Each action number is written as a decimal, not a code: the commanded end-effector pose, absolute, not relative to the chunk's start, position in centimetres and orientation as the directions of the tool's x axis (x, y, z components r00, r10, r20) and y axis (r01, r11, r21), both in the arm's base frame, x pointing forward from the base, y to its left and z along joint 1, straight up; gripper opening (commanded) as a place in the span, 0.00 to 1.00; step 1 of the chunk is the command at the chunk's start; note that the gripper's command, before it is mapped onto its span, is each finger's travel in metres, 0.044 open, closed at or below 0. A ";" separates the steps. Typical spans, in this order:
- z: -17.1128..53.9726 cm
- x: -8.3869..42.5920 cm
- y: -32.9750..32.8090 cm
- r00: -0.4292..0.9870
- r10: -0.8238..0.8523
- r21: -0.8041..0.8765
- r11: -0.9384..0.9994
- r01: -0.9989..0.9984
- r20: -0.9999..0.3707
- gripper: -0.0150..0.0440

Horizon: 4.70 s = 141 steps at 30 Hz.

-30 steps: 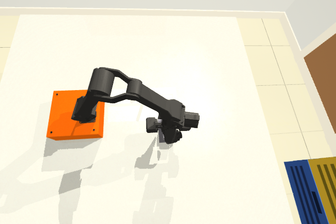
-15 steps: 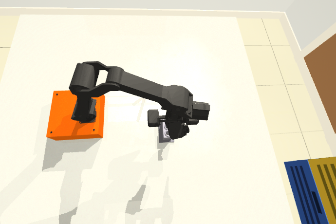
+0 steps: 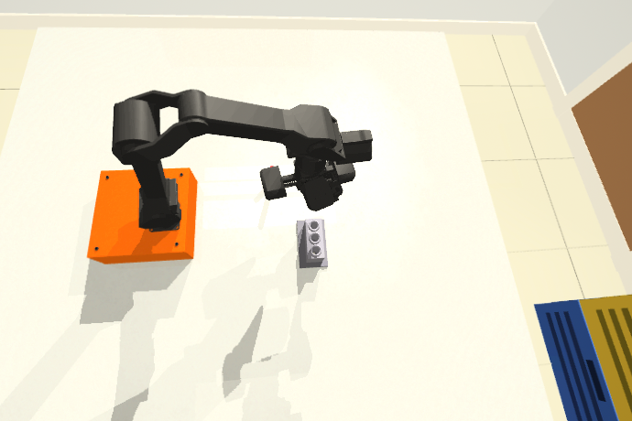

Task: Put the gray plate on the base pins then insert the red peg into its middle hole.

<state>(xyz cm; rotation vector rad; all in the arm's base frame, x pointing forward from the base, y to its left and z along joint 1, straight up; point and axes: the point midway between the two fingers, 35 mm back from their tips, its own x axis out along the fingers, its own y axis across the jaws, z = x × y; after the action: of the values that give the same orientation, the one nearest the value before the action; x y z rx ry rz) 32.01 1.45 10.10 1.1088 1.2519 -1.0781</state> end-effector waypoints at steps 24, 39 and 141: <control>5.1 25.3 10.5 0.021 0.009 0.023 0.385 0.923 -1.000 1.00; 2.9 25.5 10.6 0.021 0.009 0.022 0.385 0.923 -1.000 1.00; 7.1 30.3 4.7 0.023 0.001 0.022 0.386 0.922 -1.000 0.25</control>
<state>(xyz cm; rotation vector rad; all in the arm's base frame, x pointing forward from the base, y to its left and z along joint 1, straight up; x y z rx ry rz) 29.88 5.55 7.17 0.9282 1.3457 -0.8979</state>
